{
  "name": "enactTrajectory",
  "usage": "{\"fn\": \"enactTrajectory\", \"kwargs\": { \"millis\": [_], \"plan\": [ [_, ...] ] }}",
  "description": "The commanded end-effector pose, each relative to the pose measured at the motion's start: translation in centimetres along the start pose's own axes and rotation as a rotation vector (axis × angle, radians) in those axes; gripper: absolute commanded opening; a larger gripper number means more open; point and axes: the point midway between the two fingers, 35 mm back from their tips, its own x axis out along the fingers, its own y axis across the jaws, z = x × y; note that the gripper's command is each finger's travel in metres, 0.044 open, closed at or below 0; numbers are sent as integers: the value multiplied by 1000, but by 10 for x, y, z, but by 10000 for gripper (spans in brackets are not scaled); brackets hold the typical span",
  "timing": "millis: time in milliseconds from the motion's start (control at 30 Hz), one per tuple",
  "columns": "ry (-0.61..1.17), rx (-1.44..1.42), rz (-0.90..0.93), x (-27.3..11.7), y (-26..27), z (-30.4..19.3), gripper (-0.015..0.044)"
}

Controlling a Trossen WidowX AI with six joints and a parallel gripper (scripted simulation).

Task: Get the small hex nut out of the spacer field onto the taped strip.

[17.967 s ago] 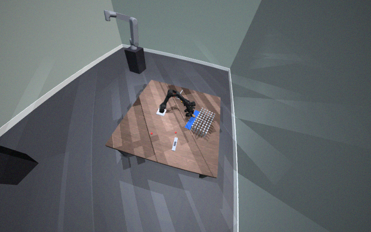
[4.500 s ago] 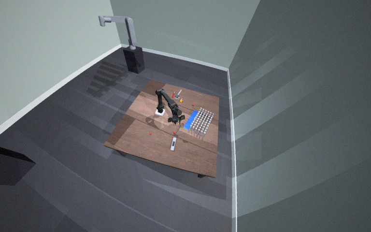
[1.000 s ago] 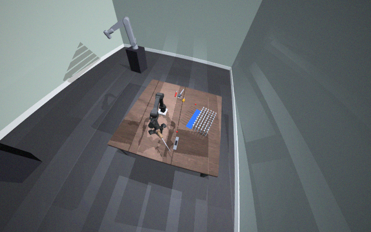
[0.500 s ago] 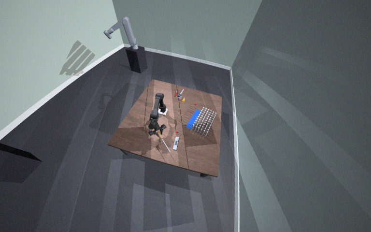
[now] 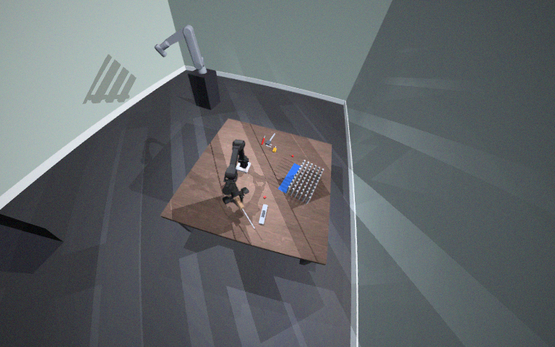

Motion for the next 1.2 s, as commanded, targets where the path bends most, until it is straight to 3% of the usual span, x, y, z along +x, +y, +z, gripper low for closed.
{"fn": "enactTrajectory", "kwargs": {
  "millis": [0,1167],
  "plan": [
    [3,5,-4,4,0,2,0],
    [3,5,-4,31,0,19,0]
  ]
}}
